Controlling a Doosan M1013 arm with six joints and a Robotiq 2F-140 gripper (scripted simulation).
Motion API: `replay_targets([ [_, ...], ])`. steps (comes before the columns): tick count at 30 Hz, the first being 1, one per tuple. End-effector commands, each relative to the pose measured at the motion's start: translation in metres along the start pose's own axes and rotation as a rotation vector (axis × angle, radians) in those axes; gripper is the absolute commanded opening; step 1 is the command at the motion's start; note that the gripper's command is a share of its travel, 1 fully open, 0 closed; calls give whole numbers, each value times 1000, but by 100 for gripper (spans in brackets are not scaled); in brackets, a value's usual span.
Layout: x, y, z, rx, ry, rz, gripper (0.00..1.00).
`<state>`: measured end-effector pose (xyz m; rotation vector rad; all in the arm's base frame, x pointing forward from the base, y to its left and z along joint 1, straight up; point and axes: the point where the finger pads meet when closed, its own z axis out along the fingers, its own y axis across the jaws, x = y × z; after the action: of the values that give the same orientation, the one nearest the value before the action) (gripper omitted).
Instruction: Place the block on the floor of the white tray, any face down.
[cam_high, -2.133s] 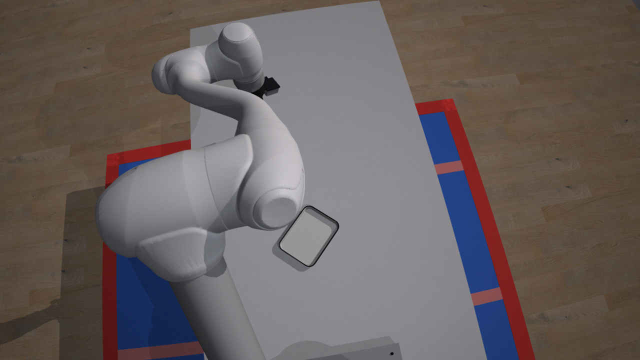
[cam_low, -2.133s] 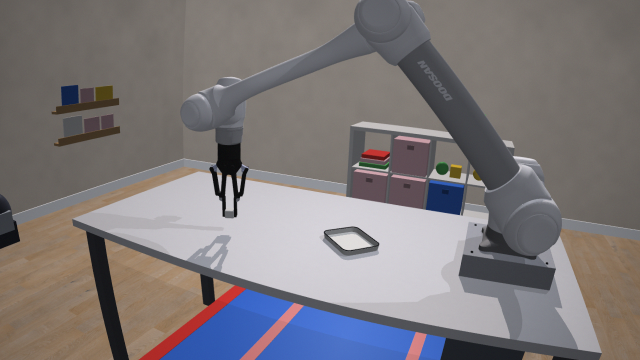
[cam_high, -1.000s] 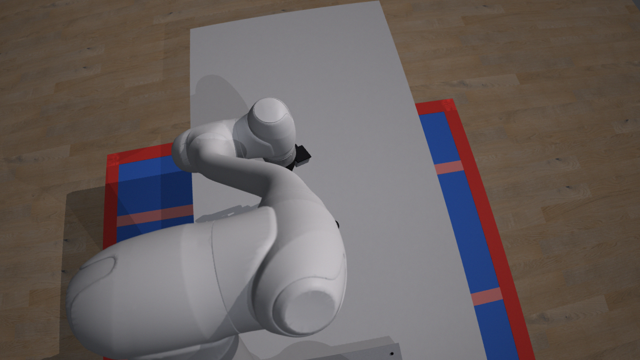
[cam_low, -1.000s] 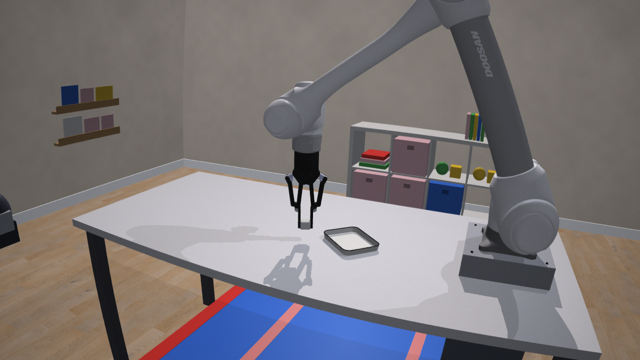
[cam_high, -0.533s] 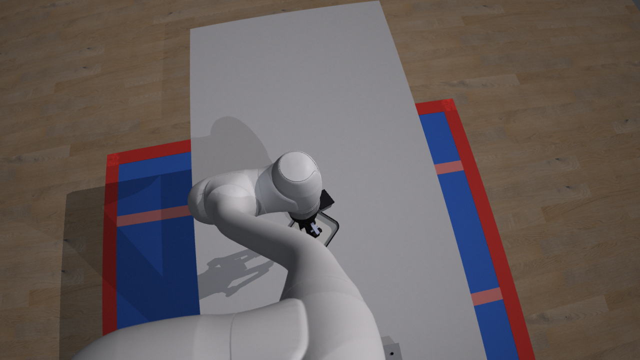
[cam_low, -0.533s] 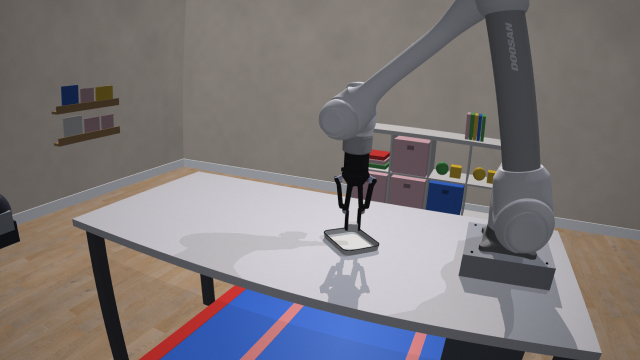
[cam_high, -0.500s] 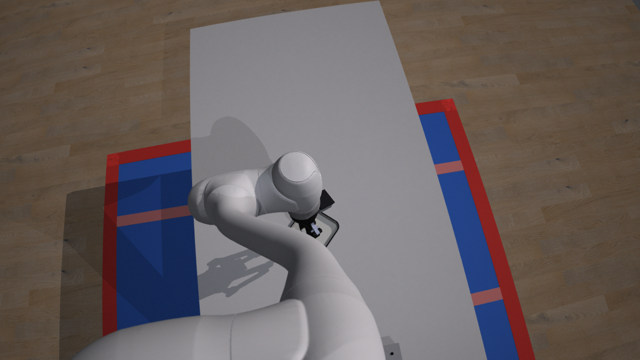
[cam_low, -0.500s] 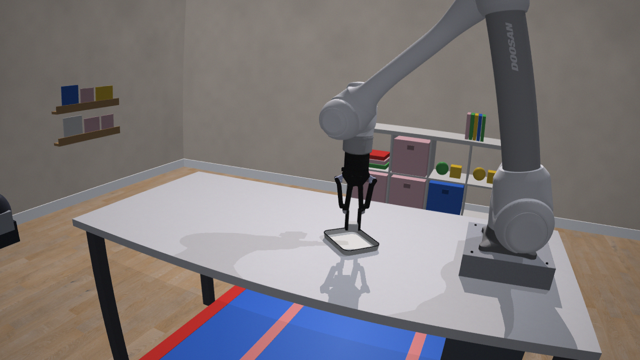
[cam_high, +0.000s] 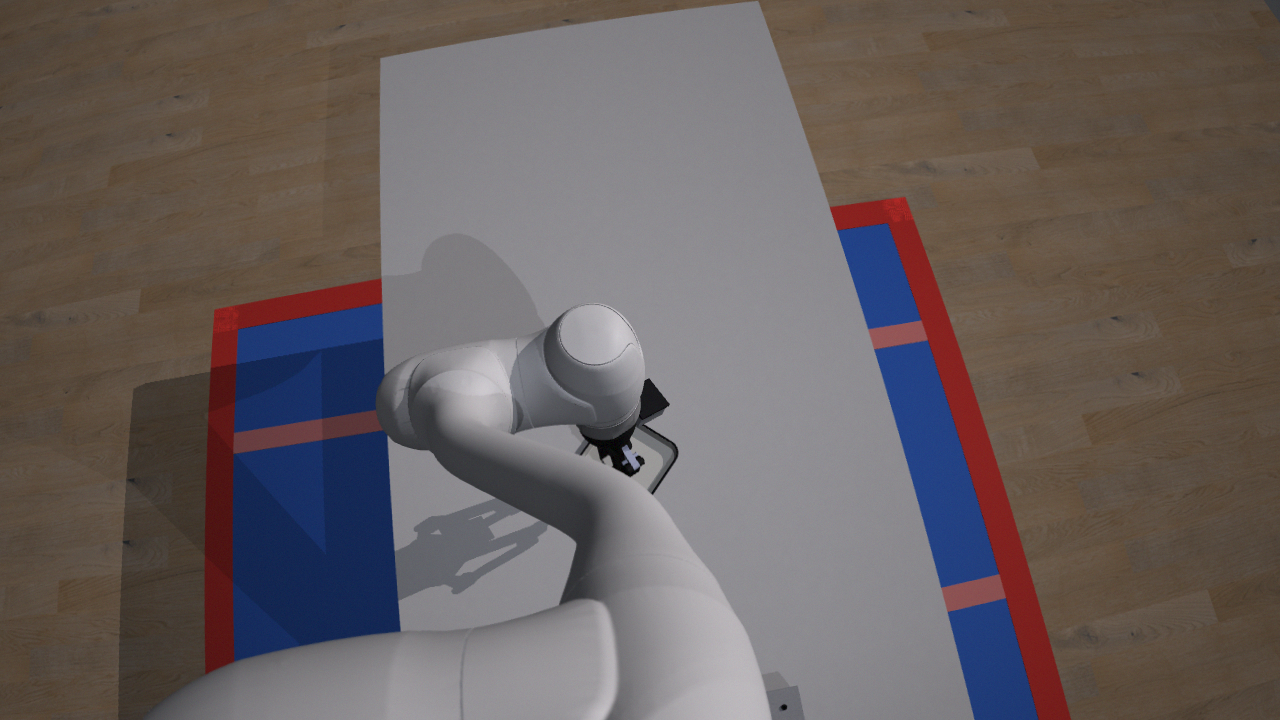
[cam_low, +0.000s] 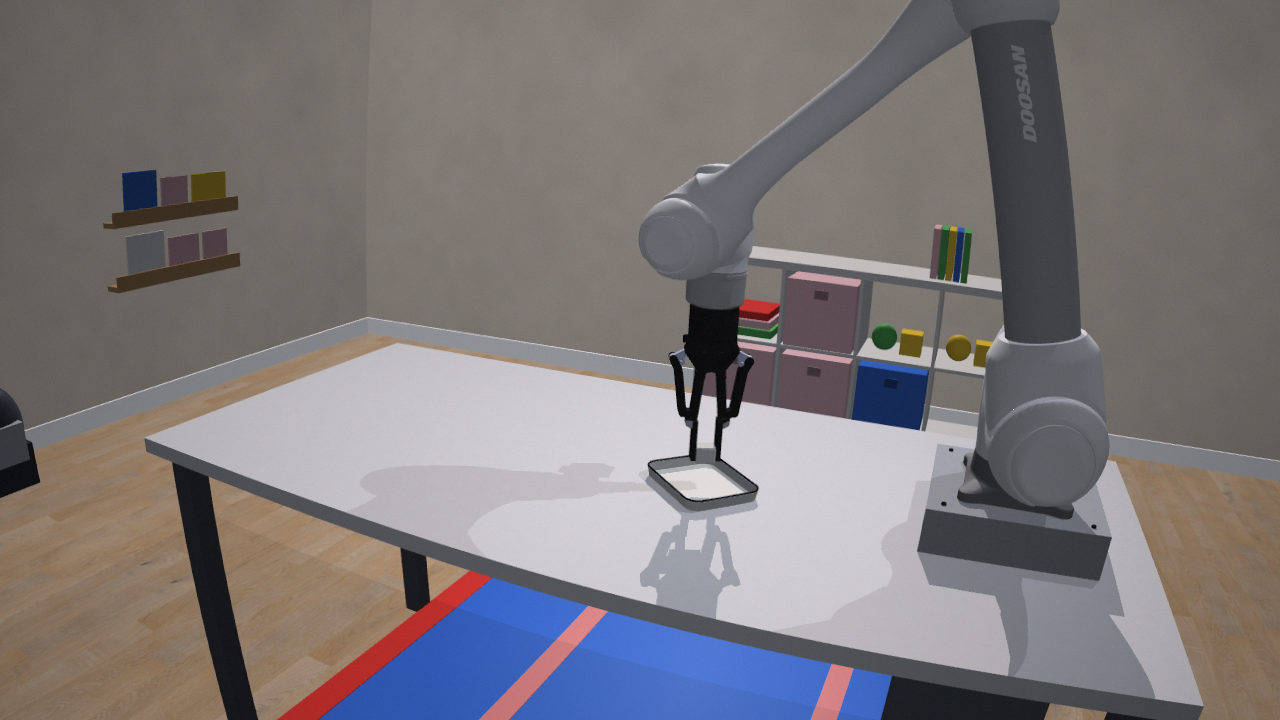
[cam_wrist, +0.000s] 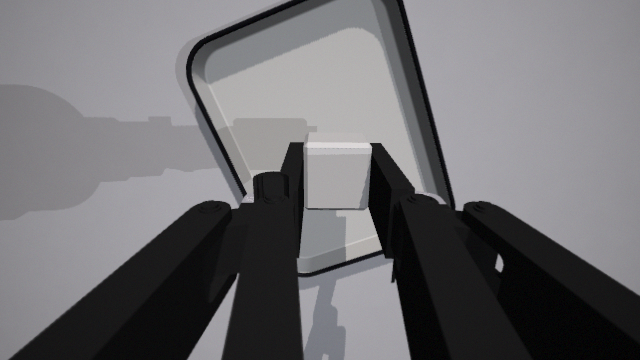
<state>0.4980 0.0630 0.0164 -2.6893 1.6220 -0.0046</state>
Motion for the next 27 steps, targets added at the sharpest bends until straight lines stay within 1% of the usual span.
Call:
replay_targets([
  [1,1,0,5,3,1,-3,10],
  [9,2,0,20,2,0,-2,10],
  [12,2,-2,21,4,2,-2,10],
  [19,2,-1,35,3,1,-3,10],
  [27,3,-2,41,4,1,-3,10],
])
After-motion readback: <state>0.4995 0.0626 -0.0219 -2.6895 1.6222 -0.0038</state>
